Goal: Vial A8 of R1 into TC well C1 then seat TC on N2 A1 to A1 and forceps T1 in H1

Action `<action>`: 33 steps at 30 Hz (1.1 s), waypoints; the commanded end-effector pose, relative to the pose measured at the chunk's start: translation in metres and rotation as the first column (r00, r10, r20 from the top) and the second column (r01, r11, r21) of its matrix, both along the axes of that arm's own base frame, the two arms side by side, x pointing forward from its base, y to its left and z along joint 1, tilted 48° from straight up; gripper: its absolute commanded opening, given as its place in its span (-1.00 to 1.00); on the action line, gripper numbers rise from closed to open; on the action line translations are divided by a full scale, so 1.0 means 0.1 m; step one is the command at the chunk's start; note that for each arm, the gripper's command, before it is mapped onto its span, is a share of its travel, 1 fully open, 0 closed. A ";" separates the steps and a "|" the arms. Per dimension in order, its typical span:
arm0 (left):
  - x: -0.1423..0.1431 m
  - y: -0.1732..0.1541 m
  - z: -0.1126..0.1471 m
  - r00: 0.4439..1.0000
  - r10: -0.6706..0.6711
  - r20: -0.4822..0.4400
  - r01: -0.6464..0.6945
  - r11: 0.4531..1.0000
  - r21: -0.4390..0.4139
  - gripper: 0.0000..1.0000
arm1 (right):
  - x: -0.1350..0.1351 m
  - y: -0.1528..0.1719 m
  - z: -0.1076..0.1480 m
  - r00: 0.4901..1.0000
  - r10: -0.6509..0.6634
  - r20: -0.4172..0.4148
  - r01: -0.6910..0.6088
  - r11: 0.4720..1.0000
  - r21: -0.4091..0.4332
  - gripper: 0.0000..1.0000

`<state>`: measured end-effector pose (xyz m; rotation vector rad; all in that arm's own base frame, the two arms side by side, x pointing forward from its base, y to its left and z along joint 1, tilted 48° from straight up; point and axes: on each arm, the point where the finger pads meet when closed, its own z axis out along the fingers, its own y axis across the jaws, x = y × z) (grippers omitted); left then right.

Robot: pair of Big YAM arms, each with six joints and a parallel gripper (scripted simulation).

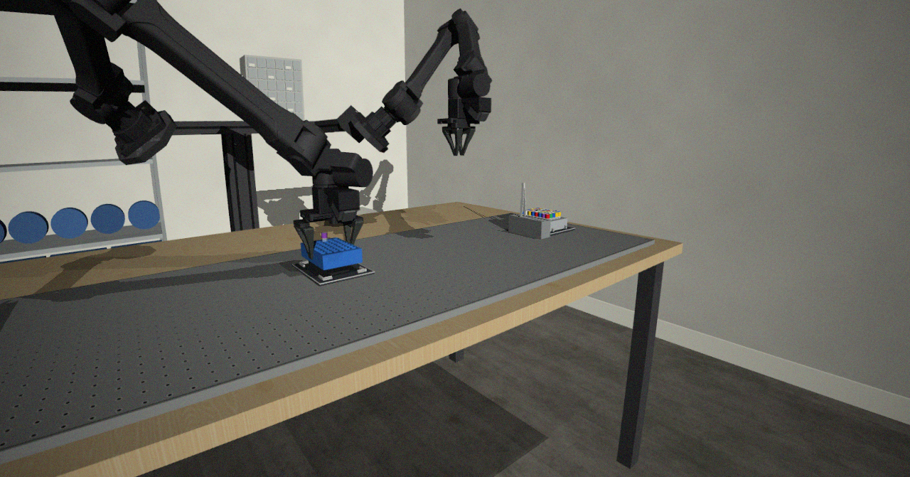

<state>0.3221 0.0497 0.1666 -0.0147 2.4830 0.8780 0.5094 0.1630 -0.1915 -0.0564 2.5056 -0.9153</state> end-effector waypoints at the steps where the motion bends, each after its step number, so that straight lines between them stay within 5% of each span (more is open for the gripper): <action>1: 0.04 0.00 0.07 1.000 0.007 0.018 -0.007 1.000 -0.006 -0.53 | -0.01 0.24 0.18 0.999 0.026 0.025 -0.026 1.000 0.014 -1.00; 33: 0.04 0.00 0.07 1.000 0.007 0.018 -0.007 1.000 -0.006 -0.53 | -0.05 0.29 0.23 0.999 0.027 0.023 -0.027 1.000 0.013 -1.00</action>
